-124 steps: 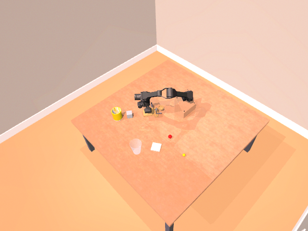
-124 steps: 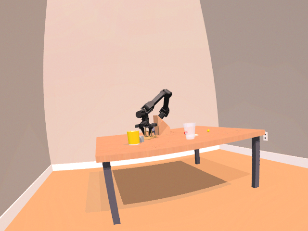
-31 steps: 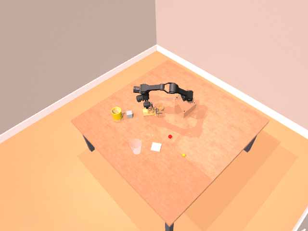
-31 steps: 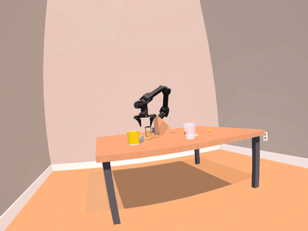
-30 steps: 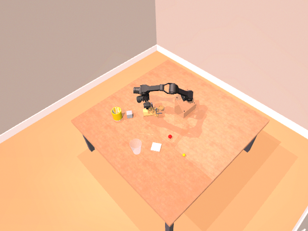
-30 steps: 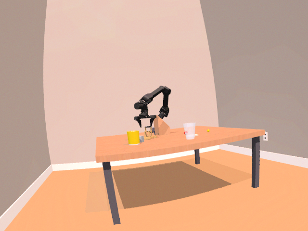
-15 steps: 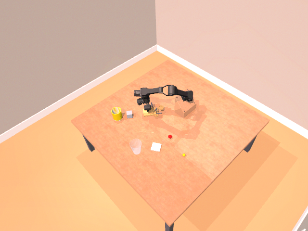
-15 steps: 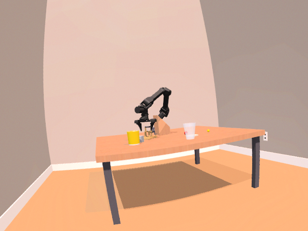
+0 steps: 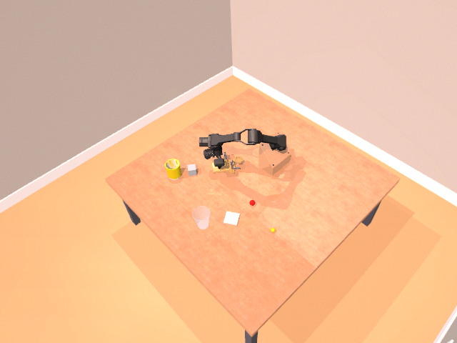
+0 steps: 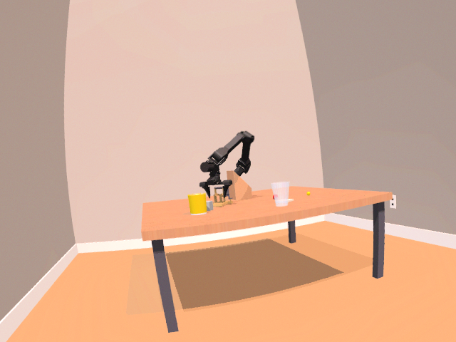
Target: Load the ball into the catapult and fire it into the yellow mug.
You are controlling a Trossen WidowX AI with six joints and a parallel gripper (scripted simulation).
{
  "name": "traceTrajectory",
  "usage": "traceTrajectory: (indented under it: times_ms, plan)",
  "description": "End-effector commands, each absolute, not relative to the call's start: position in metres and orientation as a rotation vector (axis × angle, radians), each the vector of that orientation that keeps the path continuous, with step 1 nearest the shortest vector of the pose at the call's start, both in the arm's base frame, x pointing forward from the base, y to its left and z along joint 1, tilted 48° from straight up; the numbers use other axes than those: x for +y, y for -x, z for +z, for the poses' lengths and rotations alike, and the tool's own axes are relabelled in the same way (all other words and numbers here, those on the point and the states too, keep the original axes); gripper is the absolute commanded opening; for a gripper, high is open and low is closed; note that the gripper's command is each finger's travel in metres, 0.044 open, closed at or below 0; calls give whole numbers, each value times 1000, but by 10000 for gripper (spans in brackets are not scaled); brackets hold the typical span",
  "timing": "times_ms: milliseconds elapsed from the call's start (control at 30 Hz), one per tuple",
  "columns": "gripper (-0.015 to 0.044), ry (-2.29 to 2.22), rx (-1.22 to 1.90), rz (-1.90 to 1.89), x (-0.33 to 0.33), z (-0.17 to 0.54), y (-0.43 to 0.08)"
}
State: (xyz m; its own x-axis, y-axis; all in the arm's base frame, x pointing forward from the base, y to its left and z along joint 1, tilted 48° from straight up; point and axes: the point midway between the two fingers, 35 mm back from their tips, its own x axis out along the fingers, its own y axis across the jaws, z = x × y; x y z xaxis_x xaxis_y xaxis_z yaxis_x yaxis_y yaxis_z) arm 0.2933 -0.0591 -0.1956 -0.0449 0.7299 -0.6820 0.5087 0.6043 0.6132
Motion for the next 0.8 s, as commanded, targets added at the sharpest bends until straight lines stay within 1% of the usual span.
traceTrajectory:
  times_ms: [0,267,633,767]
  plan:
    - [440,-1038,1704,243,-53,-200,-292]
    - [440,-1038,1704,244,-46,-206,-291]
    - [151,-1030,1704,246,-49,-204,-292]
    - [125,-1030,1704,246,-49,-204,-292]
